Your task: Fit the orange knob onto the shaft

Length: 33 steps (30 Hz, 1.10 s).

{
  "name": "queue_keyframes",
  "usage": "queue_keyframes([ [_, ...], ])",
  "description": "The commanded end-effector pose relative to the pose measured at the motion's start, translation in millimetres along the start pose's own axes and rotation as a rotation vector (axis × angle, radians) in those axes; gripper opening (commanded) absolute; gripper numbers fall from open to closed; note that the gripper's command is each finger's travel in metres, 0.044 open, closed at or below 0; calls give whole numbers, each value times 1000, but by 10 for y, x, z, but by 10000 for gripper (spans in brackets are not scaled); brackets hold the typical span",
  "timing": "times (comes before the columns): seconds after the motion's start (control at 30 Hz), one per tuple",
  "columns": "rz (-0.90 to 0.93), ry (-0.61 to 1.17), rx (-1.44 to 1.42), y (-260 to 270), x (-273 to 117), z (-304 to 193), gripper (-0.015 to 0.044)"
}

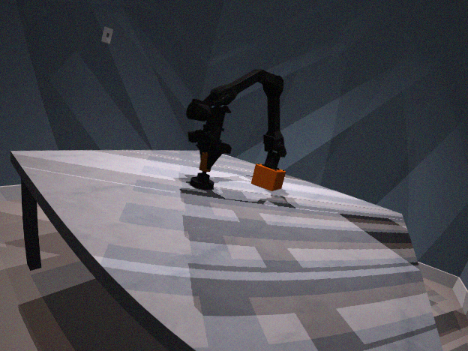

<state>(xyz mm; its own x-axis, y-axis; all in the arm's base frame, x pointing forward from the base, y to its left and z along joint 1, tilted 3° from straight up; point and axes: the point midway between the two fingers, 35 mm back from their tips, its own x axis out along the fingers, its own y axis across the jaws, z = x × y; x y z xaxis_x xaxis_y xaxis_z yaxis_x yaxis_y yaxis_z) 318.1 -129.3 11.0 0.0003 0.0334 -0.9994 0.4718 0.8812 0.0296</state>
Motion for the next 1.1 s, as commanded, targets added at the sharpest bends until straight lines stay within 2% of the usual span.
queue_keyframes([
  [0.0, -4, 1, 2, -6, 7, -4, 0],
  [0.4, -3, 2, -46, -5, 8, -5, 0],
  [1.07, -4, 1, 38, -7, 69, -6, 0],
])
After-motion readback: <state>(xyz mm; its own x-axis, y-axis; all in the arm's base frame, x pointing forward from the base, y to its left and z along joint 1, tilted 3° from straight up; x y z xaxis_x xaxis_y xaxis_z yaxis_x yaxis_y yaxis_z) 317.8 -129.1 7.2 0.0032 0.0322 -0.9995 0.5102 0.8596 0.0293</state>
